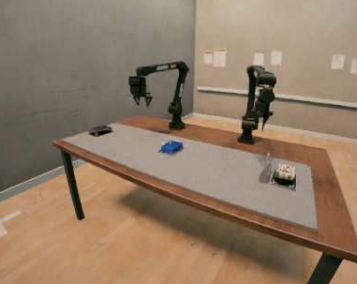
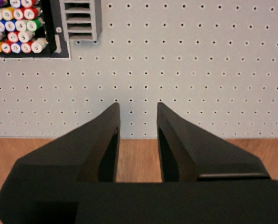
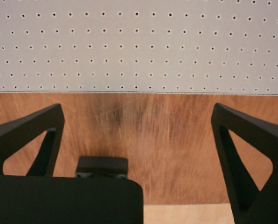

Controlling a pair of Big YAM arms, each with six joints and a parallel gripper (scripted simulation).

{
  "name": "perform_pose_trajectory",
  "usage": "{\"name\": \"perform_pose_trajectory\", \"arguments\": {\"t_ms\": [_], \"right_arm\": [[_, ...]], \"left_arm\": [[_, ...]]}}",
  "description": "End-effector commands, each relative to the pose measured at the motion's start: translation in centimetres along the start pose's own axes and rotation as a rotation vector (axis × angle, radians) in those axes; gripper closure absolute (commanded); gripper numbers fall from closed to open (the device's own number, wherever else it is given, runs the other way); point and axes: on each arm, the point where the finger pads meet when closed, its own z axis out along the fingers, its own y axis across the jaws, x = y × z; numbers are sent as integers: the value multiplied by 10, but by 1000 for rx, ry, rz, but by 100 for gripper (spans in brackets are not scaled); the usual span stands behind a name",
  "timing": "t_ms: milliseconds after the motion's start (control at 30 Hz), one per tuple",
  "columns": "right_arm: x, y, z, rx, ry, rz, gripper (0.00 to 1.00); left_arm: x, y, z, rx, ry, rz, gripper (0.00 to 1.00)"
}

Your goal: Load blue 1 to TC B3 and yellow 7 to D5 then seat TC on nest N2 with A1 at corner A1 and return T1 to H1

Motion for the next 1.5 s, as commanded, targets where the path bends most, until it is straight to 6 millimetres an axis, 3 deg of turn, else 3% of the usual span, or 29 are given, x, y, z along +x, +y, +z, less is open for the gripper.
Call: {"name": "perform_pose_trajectory", "arguments": {"t_ms": [0, 800, 933, 1467], "right_arm": [[-8, -1, -12, 8, -32, 13, 0], [-8, -1, -12, 8, -32, 13, 0], [-8, -1, -12, 8, -32, 13, 0], [-8, -1, -12, 8, -32, 13, 0]], "left_arm": [[11, -14, -1, 5, 16, 0, 76], [81, -61, -23, 7, 19, 0, 76], [77, -60, -12, 14, 48, 0, 76], [78, -59, -18, 9, 28, 4, 76]]}}
